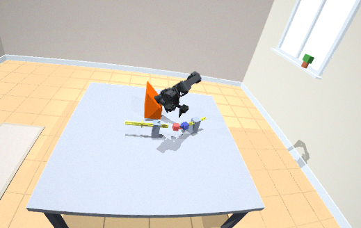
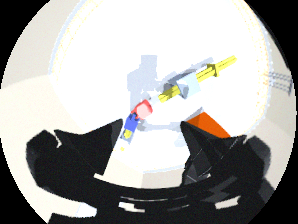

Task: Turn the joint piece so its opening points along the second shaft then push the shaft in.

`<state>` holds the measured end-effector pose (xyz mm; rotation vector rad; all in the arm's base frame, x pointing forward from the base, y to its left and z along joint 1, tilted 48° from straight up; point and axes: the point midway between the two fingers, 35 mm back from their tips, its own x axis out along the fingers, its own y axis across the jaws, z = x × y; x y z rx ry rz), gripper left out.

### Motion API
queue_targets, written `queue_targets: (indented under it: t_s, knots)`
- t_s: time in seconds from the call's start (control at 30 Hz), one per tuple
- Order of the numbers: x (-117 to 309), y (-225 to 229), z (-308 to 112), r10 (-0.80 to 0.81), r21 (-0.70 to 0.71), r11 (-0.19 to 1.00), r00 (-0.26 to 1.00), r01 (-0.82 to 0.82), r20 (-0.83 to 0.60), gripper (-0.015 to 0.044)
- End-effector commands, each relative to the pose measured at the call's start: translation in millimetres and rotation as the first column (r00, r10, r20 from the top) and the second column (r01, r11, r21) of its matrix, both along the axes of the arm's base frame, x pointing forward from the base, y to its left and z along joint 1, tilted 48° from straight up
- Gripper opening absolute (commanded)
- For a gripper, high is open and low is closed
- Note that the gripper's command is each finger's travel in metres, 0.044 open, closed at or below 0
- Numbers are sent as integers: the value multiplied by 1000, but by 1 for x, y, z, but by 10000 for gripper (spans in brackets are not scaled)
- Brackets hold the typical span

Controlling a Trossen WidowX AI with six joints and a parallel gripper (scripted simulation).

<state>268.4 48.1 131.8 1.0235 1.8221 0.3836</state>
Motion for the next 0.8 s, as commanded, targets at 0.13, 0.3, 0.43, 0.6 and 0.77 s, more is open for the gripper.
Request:
queue_targets:
  t_s: [0.13, 0.3, 0.43, 0.6, 0.77]
  knots:
    - [1, -4, -23, -155, 1, 987, 956, 161, -250, 440]
    - [0, -6, -35, -230, -19, 970, 894, 242, -385, 440]
    - [0, -7, -45, -283, -43, 953, 827, 301, -486, 440]
    - [-2, -9, -57, -338, -82, 927, 724, 365, -602, 440]
    - [-4, -11, -68, -381, -130, 899, 600, 418, -703, 440]
